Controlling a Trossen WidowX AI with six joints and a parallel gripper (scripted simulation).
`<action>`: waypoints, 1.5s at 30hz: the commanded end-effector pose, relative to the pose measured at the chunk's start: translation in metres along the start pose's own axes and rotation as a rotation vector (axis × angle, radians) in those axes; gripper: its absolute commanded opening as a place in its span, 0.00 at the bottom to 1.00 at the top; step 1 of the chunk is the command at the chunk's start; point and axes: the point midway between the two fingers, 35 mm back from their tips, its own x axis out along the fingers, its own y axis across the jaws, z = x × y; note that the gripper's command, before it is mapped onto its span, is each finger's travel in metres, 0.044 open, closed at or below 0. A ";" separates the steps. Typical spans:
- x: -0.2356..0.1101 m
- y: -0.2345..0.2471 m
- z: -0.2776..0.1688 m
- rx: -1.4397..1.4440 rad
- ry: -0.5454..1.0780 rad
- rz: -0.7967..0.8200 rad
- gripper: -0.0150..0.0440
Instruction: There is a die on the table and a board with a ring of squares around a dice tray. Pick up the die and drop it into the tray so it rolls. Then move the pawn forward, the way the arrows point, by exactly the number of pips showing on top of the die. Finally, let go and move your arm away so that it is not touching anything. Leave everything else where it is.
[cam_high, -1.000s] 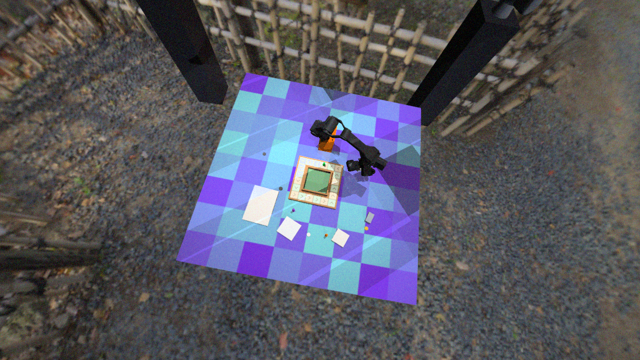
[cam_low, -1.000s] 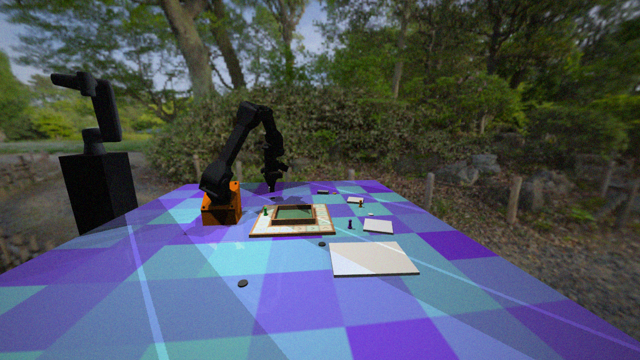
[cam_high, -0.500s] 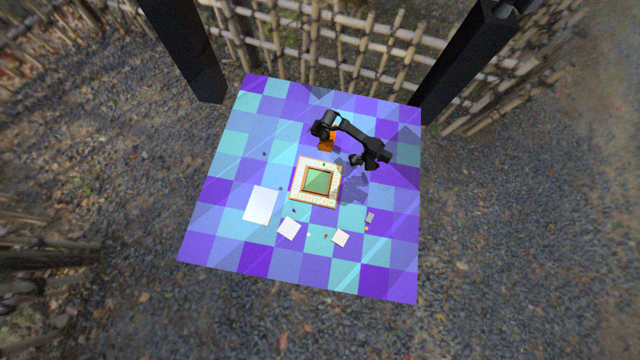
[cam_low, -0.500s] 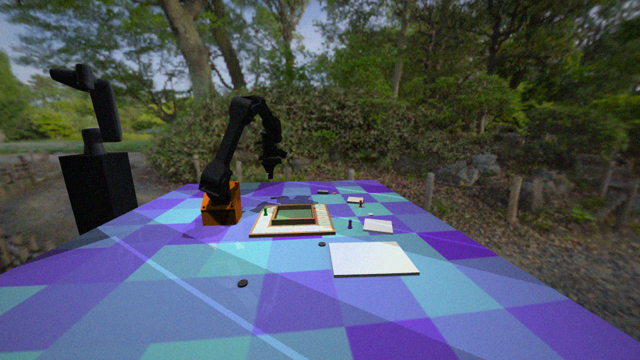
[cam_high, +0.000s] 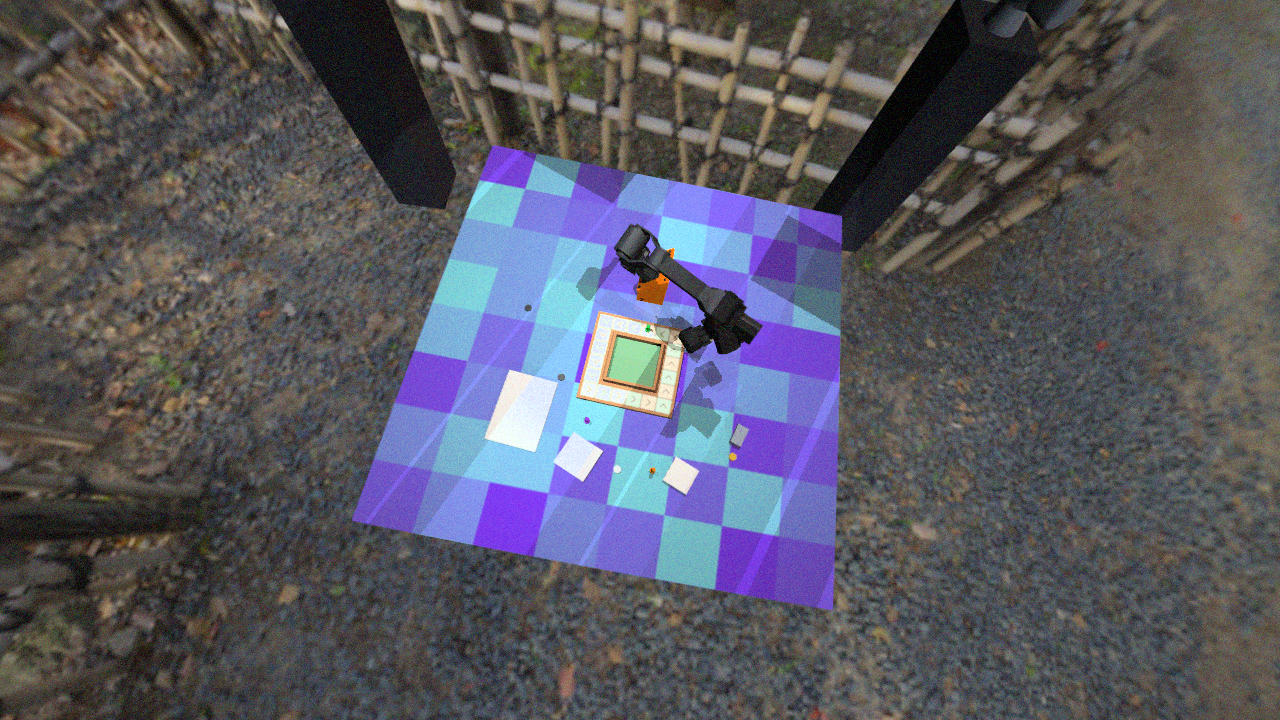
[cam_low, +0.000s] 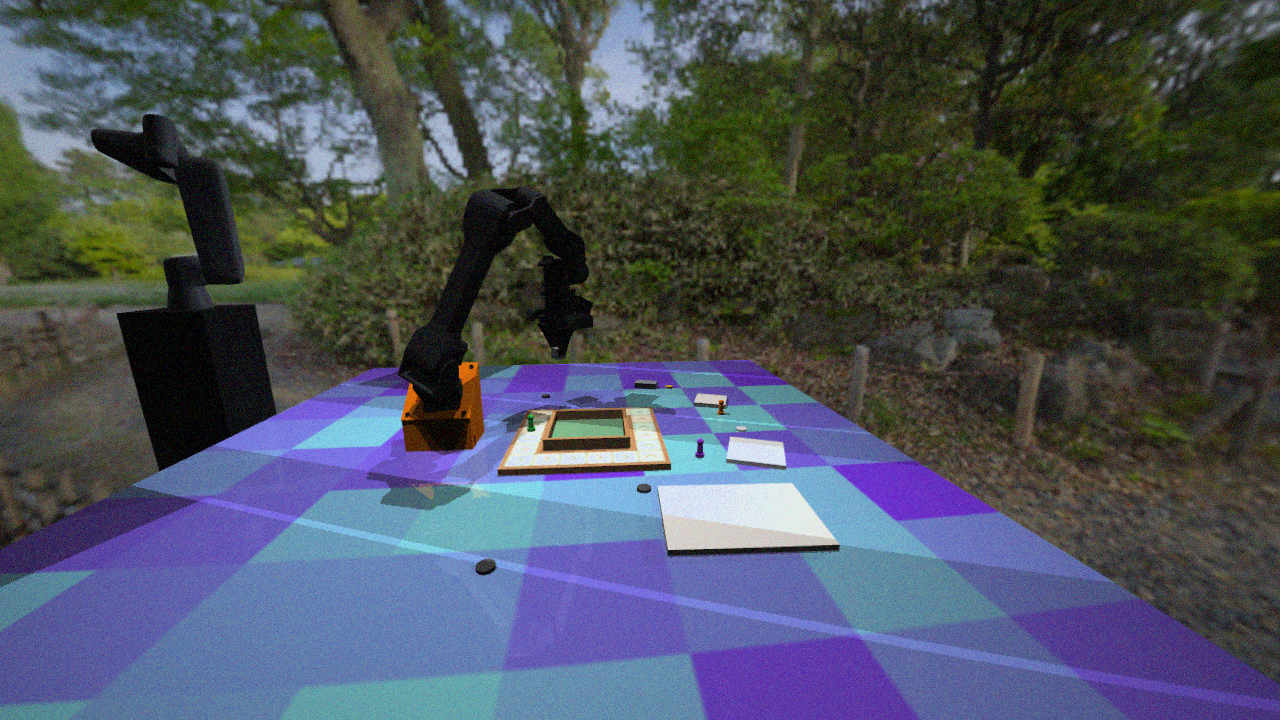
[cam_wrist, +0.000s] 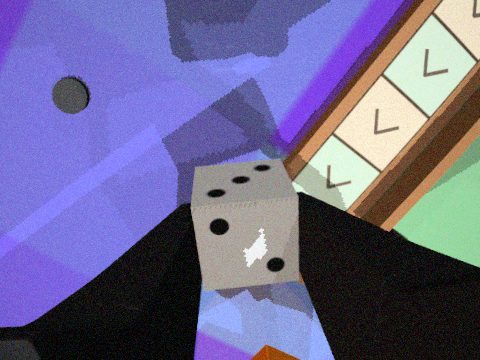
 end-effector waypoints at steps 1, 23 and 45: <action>0.001 -0.026 -0.003 -0.105 -0.007 -0.002 0.25; 0.019 -0.136 -0.034 -0.590 0.002 -0.016 0.25; 0.038 -0.191 -0.072 -0.881 0.014 0.013 0.25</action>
